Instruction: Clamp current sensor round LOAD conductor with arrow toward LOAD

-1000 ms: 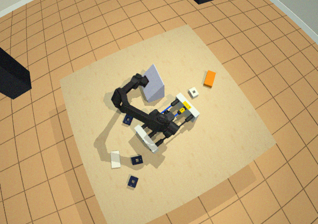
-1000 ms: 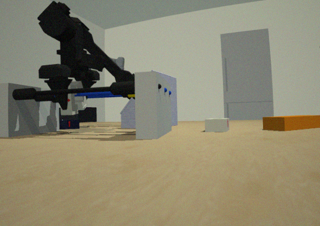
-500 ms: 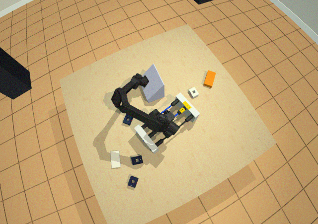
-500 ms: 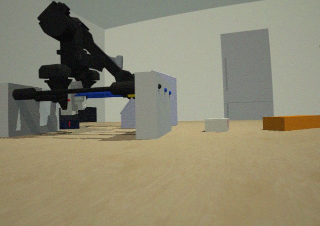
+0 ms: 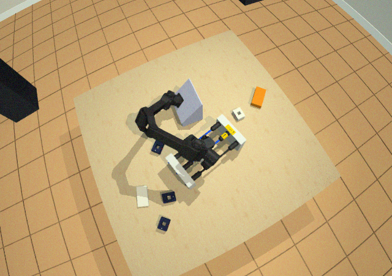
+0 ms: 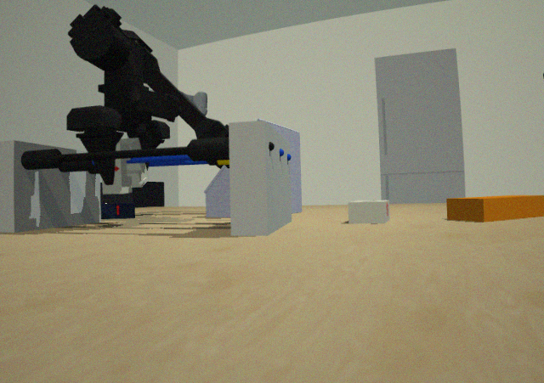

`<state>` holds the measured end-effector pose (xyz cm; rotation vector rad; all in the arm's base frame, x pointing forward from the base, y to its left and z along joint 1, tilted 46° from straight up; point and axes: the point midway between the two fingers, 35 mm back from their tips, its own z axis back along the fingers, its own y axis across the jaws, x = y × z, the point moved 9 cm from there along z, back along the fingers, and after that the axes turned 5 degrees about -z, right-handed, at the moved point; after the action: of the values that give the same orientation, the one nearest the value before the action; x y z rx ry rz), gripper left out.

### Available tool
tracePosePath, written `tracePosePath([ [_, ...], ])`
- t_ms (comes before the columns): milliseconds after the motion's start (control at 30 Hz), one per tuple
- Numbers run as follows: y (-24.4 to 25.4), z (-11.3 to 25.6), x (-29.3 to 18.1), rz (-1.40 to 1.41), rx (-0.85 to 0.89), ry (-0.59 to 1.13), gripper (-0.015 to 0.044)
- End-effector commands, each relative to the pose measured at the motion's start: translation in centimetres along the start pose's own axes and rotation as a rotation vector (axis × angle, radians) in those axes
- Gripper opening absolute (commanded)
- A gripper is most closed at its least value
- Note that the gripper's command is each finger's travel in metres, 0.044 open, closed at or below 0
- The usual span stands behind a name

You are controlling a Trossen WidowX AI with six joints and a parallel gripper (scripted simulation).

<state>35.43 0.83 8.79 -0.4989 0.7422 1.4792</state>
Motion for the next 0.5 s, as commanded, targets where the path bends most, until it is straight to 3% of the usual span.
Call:
tracePosePath([
  [0, 0.6, 0.5, 0.0, 0.005, -0.077, -0.016, 0.0],
  [300, 2.6, 1.1, -0.3, 0.015, -0.29, -0.031, 0.0],
  [467, 2.3, 0.7, -0.2, 0.011, -0.253, -0.029, 0.0],
])
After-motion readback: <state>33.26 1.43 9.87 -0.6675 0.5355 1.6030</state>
